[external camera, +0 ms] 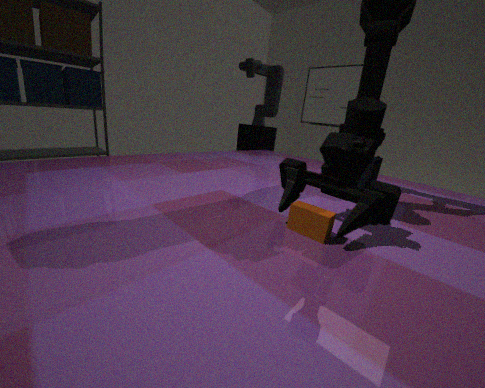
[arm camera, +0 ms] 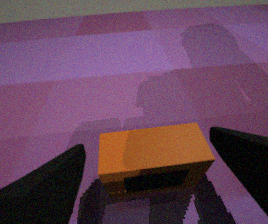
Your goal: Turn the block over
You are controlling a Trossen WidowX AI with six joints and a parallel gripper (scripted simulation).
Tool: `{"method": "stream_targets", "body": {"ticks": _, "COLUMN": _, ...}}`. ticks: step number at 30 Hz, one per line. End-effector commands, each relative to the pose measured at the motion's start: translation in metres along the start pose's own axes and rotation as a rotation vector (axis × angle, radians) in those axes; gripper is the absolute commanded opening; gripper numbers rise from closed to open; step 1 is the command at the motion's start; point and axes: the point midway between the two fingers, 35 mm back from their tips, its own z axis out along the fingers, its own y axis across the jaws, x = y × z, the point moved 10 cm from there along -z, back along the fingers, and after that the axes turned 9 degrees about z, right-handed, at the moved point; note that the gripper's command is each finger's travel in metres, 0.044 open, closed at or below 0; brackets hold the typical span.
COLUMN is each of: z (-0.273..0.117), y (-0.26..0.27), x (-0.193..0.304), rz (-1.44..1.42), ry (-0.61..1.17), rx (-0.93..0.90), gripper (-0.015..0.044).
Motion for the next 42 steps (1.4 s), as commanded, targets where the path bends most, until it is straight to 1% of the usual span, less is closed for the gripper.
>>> {"method": "stream_targets", "body": {"ticks": 1, "z": 0.006, "y": 0.007, "x": -0.026, "rz": 0.008, "ry": 0.111, "rx": 0.007, "gripper": 0.044}}
{"method": "stream_targets", "body": {"ticks": 7, "z": -0.011, "y": 0.012, "x": -0.07, "rz": 0.015, "ry": 0.321, "rx": 0.038, "gripper": 0.044}}
{"method": "stream_targets", "body": {"ticks": 8, "z": -0.016, "y": 0.013, "x": -0.078, "rz": 0.019, "ry": 0.348, "rx": 0.041, "gripper": 0.044}}
{"method": "stream_targets", "body": {"ticks": 9, "z": -0.02, "y": 0.015, "x": -0.089, "rz": 0.028, "ry": 0.338, "rx": 0.035, "gripper": 0.044}}
{"method": "stream_targets", "body": {"ticks": 17, "z": -0.043, "y": 0.013, "x": -0.102, "rz": 0.026, "ry": 0.48, "rx": 0.067, "gripper": 0.044}}
{"method": "stream_targets", "body": {"ticks": 33, "z": -0.042, "y": 0.013, "x": -0.103, "rz": 0.025, "ry": 0.485, "rx": 0.068, "gripper": 0.044}}
{"method": "stream_targets", "body": {"ticks": 35, "z": -0.036, "y": 0.015, "x": -0.11, "rz": 0.022, "ry": 0.526, "rx": 0.074, "gripper": 0.044}}
{"method": "stream_targets", "body": {"ticks": 42, "z": -0.005, "y": 0.022, "x": -0.144, "rz": 0.012, "ry": 0.751, "rx": 0.108, "gripper": 0.044}}
